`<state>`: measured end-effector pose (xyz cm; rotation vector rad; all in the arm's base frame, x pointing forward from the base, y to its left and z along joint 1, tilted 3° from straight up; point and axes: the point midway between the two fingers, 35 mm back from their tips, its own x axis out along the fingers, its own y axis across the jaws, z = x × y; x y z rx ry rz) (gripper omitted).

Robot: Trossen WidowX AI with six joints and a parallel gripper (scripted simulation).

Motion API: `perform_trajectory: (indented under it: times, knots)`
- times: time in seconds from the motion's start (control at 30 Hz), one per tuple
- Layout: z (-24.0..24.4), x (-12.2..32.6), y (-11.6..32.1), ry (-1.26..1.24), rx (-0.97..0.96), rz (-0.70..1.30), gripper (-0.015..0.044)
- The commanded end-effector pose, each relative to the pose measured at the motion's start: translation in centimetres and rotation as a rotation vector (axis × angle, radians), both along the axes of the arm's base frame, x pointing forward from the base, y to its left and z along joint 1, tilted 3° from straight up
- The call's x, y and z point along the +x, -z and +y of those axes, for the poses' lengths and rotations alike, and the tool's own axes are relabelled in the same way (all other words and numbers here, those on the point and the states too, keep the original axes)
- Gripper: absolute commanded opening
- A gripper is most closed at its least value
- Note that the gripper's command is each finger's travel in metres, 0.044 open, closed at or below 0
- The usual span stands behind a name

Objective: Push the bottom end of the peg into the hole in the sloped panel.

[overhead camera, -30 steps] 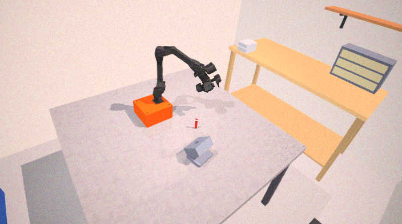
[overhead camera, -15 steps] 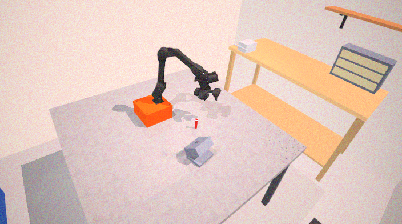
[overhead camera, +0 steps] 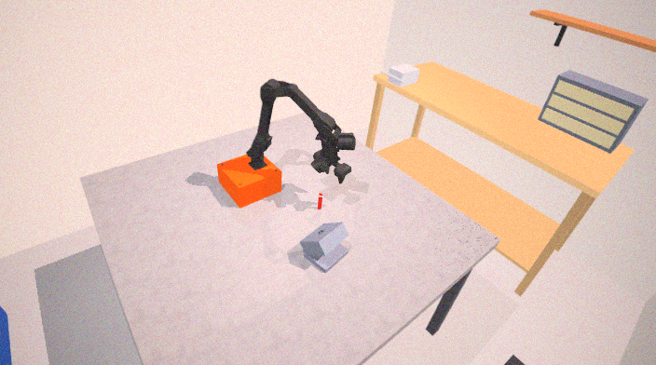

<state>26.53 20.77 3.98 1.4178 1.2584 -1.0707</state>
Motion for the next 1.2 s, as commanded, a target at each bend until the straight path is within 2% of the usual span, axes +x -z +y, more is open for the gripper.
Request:
perform_trajectory:
  times: [0.0,0.43,1.17]
  knots:
    - [-1.6,0.9,0.4,0.120,-0.038,0.036,0.0440]
    - [-7.4,2.1,1.7,0.502,-0.162,0.167,0.0440]
    - [-7.3,2.0,4.1,0.507,-0.164,0.169,0.0440]
